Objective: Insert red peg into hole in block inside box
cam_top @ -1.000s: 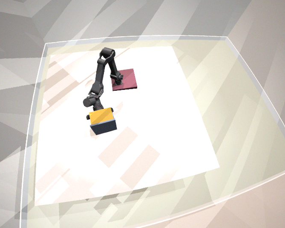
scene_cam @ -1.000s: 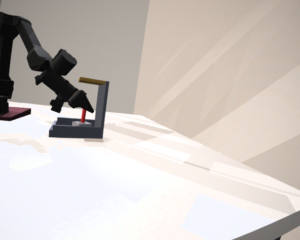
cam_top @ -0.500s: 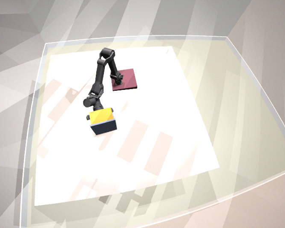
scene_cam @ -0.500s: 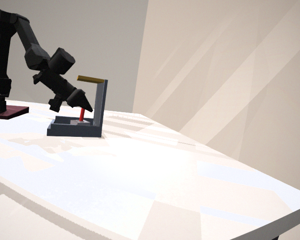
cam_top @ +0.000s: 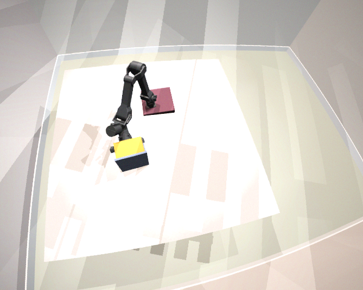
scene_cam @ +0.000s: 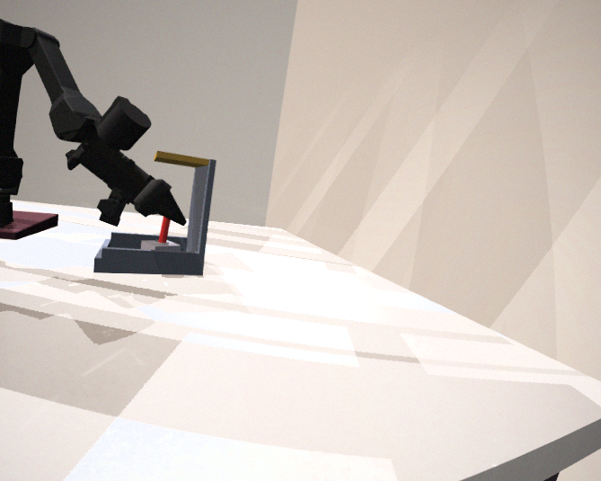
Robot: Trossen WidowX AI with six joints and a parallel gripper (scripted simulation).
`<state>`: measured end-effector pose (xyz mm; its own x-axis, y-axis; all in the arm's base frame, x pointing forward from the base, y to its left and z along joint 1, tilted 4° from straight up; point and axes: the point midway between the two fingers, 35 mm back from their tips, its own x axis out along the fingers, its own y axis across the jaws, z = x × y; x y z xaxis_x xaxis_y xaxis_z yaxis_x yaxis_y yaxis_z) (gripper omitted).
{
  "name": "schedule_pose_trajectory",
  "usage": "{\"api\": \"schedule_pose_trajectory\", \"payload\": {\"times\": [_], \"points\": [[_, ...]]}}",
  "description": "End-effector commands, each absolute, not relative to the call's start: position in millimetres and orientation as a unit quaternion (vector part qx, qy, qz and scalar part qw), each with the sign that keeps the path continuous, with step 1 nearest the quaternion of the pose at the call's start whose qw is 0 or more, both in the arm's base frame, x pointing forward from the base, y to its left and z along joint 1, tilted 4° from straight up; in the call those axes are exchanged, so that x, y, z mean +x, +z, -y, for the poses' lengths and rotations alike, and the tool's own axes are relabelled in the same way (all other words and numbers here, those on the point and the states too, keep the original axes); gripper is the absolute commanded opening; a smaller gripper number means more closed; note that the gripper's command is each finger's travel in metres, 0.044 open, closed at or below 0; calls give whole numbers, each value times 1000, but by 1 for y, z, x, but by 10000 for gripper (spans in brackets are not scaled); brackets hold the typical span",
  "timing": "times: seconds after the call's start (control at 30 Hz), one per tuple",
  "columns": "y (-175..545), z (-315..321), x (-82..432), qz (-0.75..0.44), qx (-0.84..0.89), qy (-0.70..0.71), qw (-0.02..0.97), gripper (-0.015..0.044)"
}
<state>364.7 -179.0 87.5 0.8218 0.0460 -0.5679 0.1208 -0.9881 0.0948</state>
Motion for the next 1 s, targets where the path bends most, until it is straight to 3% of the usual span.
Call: {"api": "schedule_pose_trajectory", "payload": {"times": [0.0, 0.97], "points": [[78, 179, 361, -42, 949, -308, 58, 0], [71, 179, 361, -42, 949, -308, 58, 0]]}}
